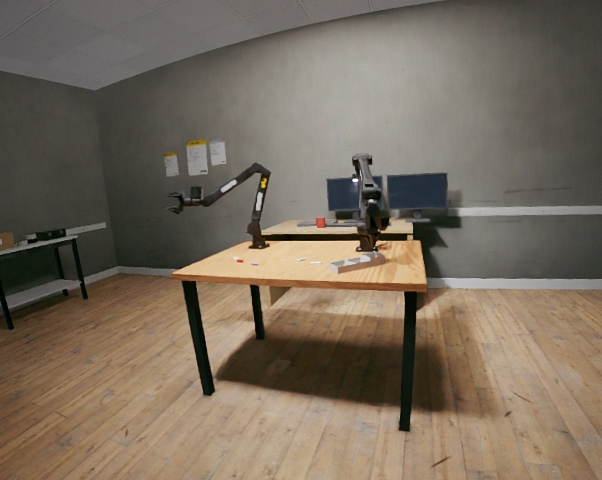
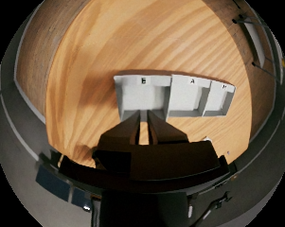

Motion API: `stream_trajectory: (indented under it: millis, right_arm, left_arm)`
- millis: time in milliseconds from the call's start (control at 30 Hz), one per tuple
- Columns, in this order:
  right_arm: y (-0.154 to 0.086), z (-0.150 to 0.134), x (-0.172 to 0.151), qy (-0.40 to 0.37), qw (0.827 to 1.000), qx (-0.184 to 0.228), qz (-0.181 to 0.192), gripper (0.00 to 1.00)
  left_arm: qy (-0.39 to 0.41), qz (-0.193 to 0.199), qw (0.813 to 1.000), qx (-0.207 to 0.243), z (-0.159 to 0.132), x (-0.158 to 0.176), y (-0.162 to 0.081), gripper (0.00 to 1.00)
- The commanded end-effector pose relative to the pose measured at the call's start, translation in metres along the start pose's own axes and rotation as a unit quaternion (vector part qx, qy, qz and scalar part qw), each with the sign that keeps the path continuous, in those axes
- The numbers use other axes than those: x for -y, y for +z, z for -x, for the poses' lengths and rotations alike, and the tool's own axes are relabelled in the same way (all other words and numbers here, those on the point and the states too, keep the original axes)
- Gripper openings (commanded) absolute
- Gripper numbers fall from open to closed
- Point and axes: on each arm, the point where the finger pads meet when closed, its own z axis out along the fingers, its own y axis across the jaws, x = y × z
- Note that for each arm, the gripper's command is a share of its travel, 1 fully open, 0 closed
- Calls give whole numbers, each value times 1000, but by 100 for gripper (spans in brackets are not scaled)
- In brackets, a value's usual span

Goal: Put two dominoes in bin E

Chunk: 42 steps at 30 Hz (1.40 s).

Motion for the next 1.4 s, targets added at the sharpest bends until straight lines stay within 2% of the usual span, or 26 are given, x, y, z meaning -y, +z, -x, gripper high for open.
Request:
stream_trajectory:
  millis: [0, 833, 1367]
  right_arm:
    - [1, 10, -6, -5, 1000, 8, 5, 100]
    - [1, 10, -6, -5, 1000, 8, 5, 100]
    - [1, 10, -6, -5, 1000, 8, 5, 100]
  left_arm:
    - [7, -1, 1000, 0, -4, 0, 4, 9]
    - [7, 2, 1000, -6, -5, -1, 67, 9]
    - [6, 3, 1000, -8, -8, -1, 64, 9]
